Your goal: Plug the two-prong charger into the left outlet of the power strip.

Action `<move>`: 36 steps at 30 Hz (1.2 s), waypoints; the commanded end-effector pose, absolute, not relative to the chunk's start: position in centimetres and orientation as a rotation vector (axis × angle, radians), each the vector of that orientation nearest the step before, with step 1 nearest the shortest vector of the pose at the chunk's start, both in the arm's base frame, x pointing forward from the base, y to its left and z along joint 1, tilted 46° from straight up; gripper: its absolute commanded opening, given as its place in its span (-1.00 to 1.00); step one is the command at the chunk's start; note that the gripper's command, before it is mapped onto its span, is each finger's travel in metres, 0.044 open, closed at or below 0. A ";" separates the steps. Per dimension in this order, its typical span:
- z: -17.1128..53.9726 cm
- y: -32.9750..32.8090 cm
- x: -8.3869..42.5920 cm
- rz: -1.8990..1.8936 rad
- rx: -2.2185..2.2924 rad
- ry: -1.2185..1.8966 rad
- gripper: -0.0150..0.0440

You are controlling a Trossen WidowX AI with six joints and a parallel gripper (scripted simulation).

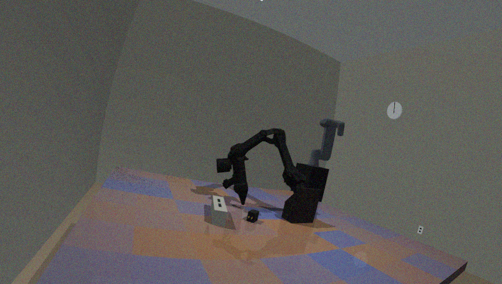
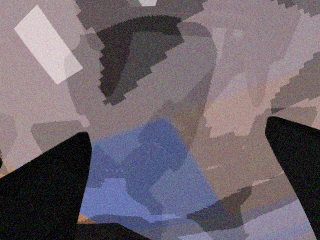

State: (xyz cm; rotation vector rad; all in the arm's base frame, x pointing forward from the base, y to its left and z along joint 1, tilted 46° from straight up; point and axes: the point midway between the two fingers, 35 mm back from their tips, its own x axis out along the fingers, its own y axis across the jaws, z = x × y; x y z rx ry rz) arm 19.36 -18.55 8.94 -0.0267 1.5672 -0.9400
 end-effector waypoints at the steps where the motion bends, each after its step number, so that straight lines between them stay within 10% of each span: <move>1: 8.2 -17.6 20.2 -0.883 -0.094 1.602 1.00; 36: 2.5 -8.0 24.4 -0.438 -0.644 1.775 1.00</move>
